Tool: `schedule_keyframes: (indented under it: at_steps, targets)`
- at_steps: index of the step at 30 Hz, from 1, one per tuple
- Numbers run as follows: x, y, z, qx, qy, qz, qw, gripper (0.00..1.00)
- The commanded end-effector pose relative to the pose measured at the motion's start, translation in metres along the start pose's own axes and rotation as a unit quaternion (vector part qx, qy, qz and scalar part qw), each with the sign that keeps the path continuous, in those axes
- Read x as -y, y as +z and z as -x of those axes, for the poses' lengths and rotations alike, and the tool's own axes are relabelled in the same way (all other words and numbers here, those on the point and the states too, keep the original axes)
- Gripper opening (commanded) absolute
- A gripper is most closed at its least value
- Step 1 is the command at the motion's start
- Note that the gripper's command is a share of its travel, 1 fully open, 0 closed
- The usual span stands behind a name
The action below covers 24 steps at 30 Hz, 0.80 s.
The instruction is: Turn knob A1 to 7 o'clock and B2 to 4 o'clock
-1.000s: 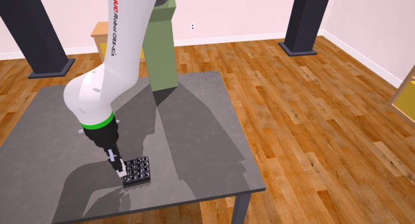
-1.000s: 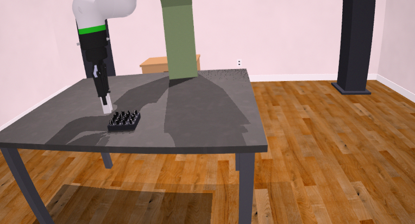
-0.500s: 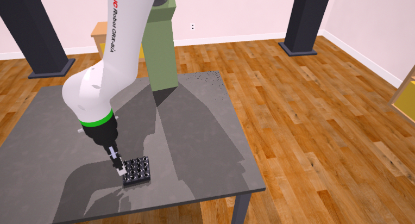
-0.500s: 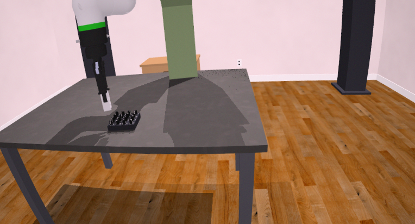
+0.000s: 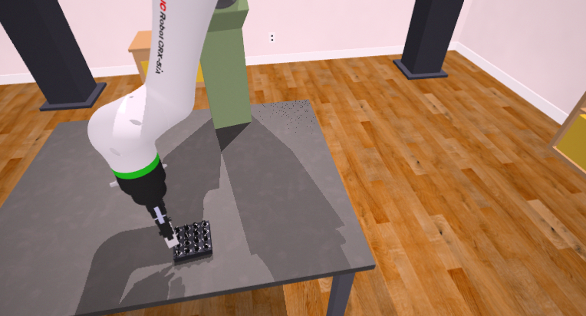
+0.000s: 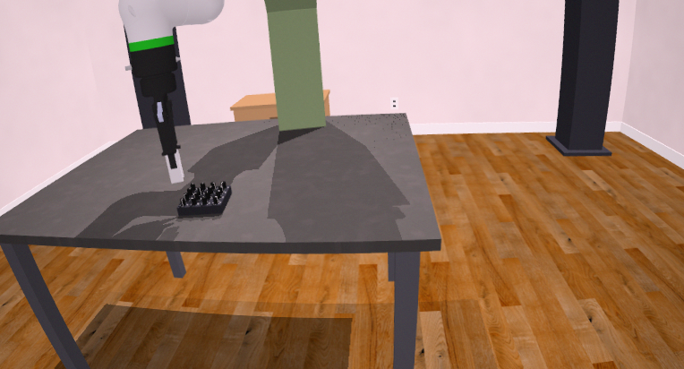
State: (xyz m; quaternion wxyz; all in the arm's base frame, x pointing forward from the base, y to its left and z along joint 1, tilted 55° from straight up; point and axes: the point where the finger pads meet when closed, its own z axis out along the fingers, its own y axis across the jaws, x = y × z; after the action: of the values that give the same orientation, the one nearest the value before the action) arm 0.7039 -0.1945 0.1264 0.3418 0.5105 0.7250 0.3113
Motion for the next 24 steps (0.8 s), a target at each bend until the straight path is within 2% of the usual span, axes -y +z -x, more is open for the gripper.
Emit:
schedule_keyframes:
  at_steps: [1,24]
  targets:
    - [0.0000,-0.0001,0.0002,0.000,0.000,0.000,1.000,0.12]
    - [0.0000,0.0025,0.0002,0.000,-0.006,0.000,1.000,0.12]
